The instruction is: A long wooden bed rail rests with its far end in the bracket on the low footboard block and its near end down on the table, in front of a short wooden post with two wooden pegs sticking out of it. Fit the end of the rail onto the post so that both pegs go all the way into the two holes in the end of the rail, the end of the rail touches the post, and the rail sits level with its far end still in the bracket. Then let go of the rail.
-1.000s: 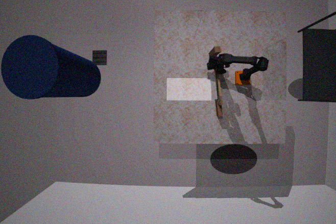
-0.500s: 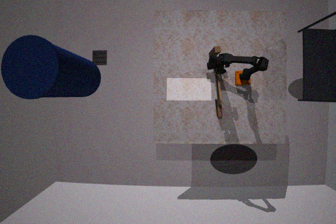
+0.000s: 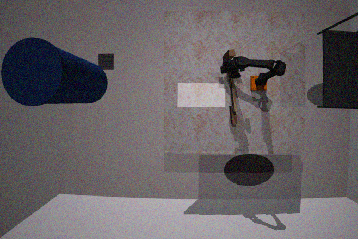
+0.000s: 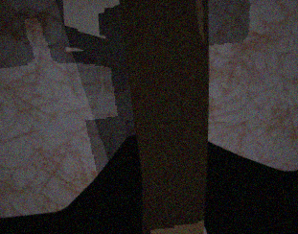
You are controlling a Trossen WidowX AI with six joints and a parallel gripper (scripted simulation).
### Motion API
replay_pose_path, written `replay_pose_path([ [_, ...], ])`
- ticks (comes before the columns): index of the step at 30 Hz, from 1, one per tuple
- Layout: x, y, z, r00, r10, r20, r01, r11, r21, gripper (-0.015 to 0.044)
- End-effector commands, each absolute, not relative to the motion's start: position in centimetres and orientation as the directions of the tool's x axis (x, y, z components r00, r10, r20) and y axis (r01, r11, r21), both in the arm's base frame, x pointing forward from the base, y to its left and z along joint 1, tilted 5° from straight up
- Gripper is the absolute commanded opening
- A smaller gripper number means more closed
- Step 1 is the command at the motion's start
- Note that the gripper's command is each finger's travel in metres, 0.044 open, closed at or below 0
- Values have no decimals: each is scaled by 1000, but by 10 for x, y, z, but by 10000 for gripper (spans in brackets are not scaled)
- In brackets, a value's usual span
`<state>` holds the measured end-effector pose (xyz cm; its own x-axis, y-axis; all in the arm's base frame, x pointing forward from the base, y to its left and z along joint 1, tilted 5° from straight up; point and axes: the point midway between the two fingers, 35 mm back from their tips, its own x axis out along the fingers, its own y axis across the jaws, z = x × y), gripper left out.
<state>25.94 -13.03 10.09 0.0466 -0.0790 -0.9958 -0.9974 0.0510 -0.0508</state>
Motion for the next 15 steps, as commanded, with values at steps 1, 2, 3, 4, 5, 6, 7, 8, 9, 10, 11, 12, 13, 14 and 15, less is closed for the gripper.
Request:
replay_pose_path([
  [1, 262, -135, 104, 57, -91, -994, -997, 50, -62, 0],
  [2, 262, -135, 104, 57, -91, -994, -997, 50, -62, 0],
  [3, 262, -135, 104, 57, -91, -994, -997, 50, -62, 0],
  [4, 262, -136, 104, 57, -91, -994, -997, 50, -62, 0],
  [5, 262, -136, 104, 57, -91, -994, -997, 50, -62, 0],
  [6, 262, -136, 104, 57, -91, -994, -997, 50, -62, 0],
  [7, 262, -137, 104, 57, -91, -994, -997, 50, -62, 0],
  [8, 262, -137, 105, 57, -91, -994, -997, 50, -62, 0],
  [9, 262, -137, 105, 57, -91, -994, -997, 50, -62, 0],
  [10, 262, -137, 105, 57, -91, -994, -997, 50, -62, 0],
  [11, 262, -138, 105, 57, -91, -994, -997, 50, -62, 0],
  [12, 262, -138, 105, 57, -91, -994, -997, 50, -62, 0],
  [13, 262, -138, 105, 57, -91, -994, -997, 50, -62, 0],
  [14, 259, -134, 101, 47, -81, -996, -997, 51, -51, 26],
  [15, 259, -134, 101, 47, -81, -996, -997, 51, -51, 53],
])
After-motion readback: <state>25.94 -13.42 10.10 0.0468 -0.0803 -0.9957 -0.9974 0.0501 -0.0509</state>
